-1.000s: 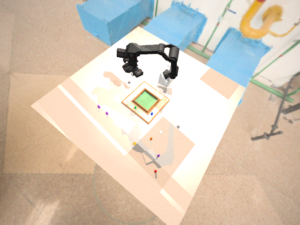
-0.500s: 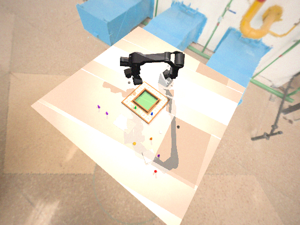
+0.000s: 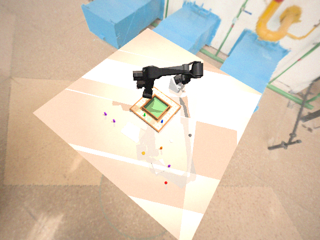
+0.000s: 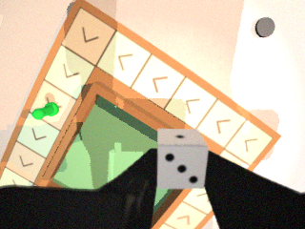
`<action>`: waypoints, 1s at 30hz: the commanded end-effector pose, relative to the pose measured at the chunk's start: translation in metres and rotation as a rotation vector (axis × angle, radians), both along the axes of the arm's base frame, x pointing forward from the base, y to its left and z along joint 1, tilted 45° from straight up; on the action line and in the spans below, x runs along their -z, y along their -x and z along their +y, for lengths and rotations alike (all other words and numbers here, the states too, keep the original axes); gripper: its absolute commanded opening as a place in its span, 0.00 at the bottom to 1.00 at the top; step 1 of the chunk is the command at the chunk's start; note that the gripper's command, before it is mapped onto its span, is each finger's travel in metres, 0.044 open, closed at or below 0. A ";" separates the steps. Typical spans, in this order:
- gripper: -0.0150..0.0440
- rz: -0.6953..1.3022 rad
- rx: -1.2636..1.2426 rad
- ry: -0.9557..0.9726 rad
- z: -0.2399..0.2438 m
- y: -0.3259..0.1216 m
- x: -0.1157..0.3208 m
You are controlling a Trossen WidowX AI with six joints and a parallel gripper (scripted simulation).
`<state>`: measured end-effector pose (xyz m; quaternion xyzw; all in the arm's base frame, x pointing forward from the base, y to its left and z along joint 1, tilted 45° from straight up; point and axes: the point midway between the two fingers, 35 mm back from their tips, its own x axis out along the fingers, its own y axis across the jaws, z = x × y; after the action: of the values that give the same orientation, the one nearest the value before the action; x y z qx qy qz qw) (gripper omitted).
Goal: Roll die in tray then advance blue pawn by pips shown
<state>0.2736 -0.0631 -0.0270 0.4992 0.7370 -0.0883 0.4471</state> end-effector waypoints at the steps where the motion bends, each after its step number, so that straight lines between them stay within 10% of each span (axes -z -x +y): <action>1: 0.25 0.062 0.073 -0.001 0.015 -0.002 -0.008; 30: 0.25 0.355 0.358 0.192 0.082 0.006 -0.034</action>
<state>0.2711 0.0173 0.0093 0.5755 0.6963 -0.2945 0.3119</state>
